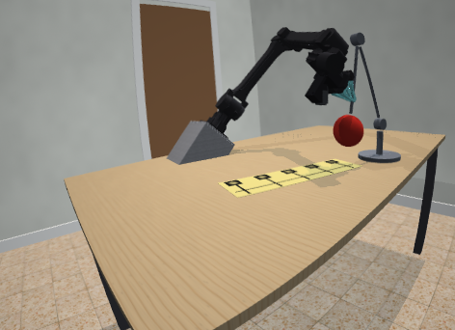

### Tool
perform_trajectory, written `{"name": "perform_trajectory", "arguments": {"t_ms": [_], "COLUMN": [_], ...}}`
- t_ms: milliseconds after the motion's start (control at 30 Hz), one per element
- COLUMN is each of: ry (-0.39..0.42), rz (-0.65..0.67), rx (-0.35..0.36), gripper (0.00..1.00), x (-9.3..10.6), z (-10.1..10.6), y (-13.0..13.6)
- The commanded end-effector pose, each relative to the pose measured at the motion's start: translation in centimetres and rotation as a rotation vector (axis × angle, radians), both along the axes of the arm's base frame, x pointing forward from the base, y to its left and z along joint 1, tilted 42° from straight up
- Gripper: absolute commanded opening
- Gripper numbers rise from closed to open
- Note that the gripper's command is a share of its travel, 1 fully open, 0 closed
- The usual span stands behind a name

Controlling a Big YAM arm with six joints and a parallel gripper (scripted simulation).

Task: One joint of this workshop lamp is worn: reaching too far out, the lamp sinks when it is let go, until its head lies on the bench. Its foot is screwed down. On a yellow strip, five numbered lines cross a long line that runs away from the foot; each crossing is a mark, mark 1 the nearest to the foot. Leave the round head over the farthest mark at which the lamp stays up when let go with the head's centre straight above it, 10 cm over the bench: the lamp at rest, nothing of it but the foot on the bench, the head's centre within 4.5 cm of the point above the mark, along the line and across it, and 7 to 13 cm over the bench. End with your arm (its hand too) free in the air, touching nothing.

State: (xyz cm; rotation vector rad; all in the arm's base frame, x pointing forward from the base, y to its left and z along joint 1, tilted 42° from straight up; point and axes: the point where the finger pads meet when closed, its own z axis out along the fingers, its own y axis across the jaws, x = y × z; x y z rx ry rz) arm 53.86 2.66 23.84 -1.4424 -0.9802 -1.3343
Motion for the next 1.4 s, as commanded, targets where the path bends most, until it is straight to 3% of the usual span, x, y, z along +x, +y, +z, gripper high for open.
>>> {"name": "perform_trajectory", "arguments": {"t_ms": [0, 1367], "ry": [-0.012, -0.012], "rz": [0.048, 0.048], "rx": [0.002, 0.002], "gripper": [0.00, 0.00], "x": [0.06, 0.16], "z": [-2.09, -1.69], "y": [-1.80, -1.58]}}
